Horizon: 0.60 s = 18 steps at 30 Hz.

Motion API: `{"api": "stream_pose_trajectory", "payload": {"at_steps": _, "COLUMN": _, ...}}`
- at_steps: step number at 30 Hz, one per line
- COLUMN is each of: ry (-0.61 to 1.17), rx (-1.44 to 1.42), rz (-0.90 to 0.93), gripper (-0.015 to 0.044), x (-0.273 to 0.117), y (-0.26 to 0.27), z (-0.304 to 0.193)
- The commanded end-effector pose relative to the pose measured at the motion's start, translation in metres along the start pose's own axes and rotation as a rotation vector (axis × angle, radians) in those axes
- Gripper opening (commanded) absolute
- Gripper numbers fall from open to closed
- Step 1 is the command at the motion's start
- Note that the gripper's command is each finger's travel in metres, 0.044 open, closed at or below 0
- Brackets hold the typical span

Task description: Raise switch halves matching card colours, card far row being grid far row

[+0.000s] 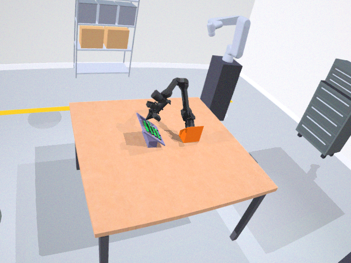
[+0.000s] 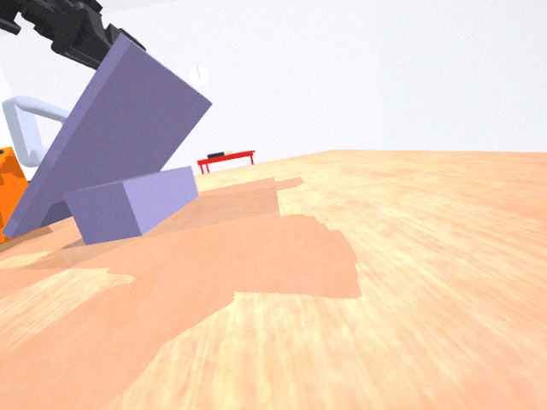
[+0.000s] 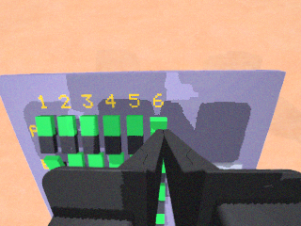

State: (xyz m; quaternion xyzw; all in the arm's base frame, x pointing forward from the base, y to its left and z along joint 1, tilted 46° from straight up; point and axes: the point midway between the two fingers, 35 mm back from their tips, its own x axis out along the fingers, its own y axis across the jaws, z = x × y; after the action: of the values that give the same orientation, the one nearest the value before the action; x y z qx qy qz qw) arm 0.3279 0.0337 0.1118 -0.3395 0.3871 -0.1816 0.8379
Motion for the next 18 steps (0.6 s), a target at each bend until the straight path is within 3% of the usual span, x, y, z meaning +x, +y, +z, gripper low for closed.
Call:
{"api": "stream_pose_trajectory", "payload": {"at_steps": 1, "ry": 0.009, "rx": -0.014, "rz": 0.003, "gripper": 0.0000, "x": 0.0076, "y": 0.0025, "z": -0.0027}}
{"api": "stream_pose_trajectory", "payload": {"at_steps": 18, "ry": 0.009, "rx": -0.014, "rz": 0.003, "gripper": 0.0000, "x": 0.0133, "y": 0.0025, "z": -0.0026}}
